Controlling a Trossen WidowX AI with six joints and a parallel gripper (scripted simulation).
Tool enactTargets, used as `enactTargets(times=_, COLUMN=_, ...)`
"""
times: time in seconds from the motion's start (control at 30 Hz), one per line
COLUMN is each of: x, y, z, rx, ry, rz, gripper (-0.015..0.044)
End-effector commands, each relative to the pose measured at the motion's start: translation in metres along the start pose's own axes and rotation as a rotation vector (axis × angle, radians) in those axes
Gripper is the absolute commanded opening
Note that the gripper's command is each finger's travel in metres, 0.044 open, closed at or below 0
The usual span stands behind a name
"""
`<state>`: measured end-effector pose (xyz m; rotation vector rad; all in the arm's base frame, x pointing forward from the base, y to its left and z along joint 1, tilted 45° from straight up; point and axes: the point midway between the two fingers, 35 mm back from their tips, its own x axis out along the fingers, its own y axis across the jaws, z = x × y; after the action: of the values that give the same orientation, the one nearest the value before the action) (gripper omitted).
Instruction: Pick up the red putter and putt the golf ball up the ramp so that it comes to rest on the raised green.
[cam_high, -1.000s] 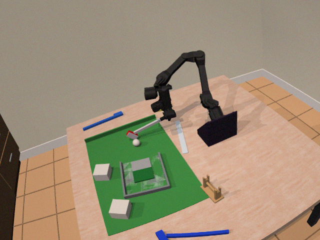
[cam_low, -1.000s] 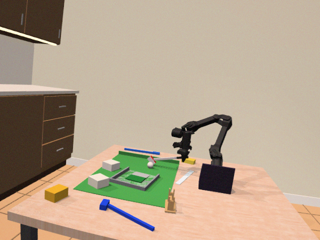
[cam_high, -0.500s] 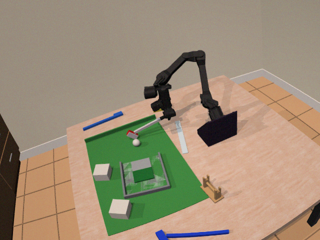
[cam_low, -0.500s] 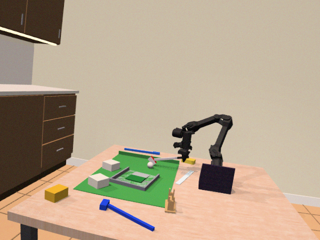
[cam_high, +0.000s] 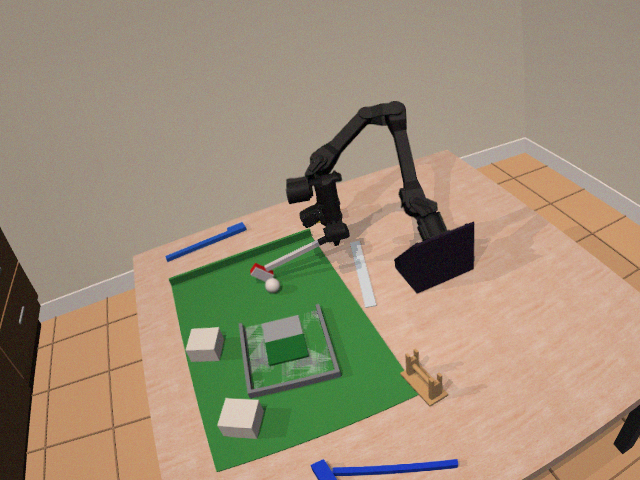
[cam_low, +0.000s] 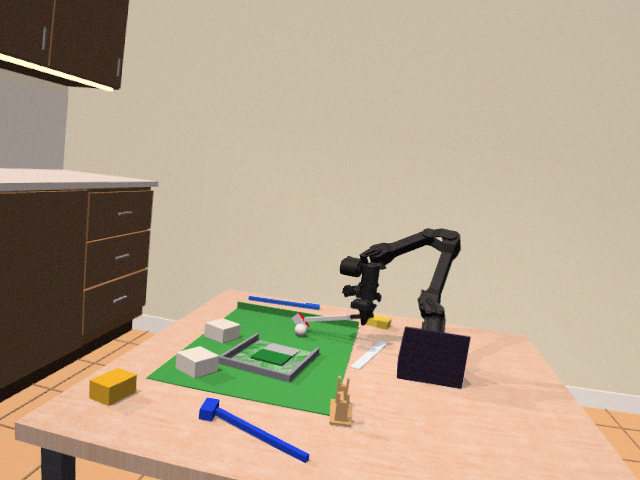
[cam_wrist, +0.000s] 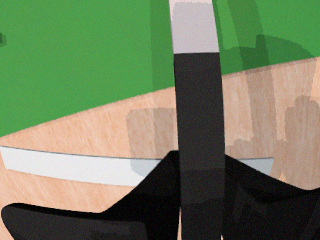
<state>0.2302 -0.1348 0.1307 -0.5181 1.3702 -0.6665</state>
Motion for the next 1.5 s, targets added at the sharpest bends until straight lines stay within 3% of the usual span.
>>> enactTargets(times=0.0, x=0.001, y=0.049, z=0.0, rx=-0.021, ry=0.002, rz=0.01, gripper=0.0)
enactTargets(times=0.17, x=0.0, y=0.099, z=-0.009, rx=-0.022, ry=-0.005, rz=-0.005, gripper=0.0)
enactTargets(times=0.4, x=-0.009, y=0.101, z=-0.009, rx=-0.023, ry=-0.006, rz=-0.003, gripper=0.0)
enactTargets(times=0.73, x=-0.059, y=0.102, z=-0.01, rx=-0.023, ry=-0.005, rz=-0.003, gripper=0.0)
enactTargets(times=1.47, x=-0.051, y=0.101, z=-0.009, rx=-0.026, ry=-0.004, rz=-0.005, gripper=0.0)
